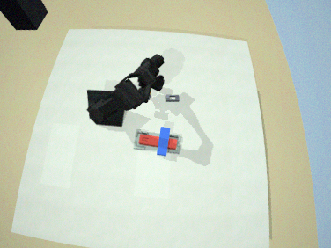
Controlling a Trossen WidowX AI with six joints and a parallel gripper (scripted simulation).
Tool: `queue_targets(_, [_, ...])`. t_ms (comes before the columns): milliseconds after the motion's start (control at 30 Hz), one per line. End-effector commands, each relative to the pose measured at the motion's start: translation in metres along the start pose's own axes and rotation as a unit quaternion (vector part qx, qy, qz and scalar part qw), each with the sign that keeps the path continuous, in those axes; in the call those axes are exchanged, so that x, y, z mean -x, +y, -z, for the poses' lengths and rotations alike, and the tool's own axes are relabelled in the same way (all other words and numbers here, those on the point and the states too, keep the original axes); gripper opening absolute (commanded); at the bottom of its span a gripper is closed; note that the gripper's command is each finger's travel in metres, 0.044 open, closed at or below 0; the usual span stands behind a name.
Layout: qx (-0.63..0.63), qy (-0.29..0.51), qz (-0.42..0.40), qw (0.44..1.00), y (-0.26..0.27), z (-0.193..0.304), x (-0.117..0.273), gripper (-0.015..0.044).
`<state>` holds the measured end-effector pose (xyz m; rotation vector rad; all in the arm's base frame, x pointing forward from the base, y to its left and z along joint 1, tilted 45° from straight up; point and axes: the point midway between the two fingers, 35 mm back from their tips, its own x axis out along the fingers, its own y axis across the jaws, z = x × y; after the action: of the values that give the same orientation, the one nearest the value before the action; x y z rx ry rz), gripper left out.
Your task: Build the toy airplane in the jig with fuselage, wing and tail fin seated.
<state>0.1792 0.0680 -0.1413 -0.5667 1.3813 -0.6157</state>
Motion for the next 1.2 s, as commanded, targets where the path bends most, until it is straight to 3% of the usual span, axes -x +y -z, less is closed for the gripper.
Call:
queue_targets(0, [-0.006, -0.001, -0.008, 1.000, 0.004, -0.004, 0.016, 0.0000])
queue_targets(933, [-0.009, 0.011, -0.004, 1.000, -0.001, -0.002, 0.101, 0.0000])
queue_targets(1167, [-0.006, 0.012, -0.006, 1.000, -0.004, -0.005, 0.103, 0.0000])
